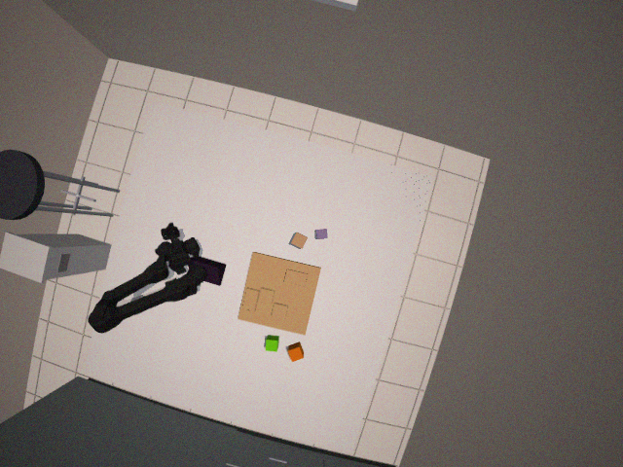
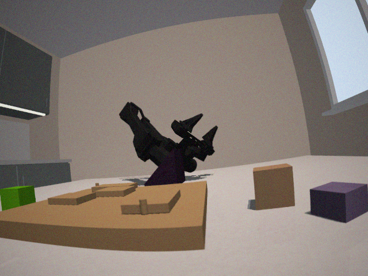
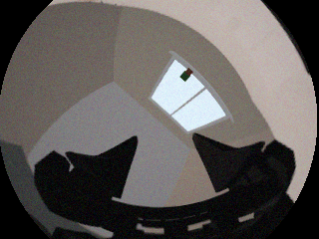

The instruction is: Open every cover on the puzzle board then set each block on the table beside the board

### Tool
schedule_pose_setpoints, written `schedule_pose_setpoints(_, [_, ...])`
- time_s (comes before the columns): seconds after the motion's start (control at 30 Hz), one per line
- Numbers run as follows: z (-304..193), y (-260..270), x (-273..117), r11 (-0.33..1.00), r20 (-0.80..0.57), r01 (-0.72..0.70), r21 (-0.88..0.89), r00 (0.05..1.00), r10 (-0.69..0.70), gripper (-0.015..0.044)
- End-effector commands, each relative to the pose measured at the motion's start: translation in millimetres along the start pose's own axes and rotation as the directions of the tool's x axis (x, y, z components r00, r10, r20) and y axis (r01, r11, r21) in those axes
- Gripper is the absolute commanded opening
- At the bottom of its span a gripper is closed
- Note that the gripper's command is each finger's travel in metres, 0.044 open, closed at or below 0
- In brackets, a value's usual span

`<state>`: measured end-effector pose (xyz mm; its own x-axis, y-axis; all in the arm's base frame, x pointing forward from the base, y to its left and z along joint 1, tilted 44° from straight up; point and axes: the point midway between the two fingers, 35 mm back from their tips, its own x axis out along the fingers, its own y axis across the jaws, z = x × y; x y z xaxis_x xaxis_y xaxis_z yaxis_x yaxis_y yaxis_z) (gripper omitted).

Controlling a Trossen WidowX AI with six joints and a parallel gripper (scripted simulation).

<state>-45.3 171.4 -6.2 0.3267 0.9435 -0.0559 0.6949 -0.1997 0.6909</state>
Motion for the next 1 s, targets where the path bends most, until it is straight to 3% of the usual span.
schedule_pose_setpoints(0.0, [0.2, 0.0, 0.3, 1.0, 0.003, -0.002, 0.003, 1.0, 0.002, 0.0374])
schedule_pose_setpoints(0.47, [19.9, 6.0, 26.4, 0.948, 0.264, -0.224, 0.226, 0.951, 0.162, 0.0006])
schedule_pose_setpoints(0.97, [43.0, 8.8, 48.3, 0.786, 0.53, -0.48, 0.389, 0.815, 0.235, 0.0])
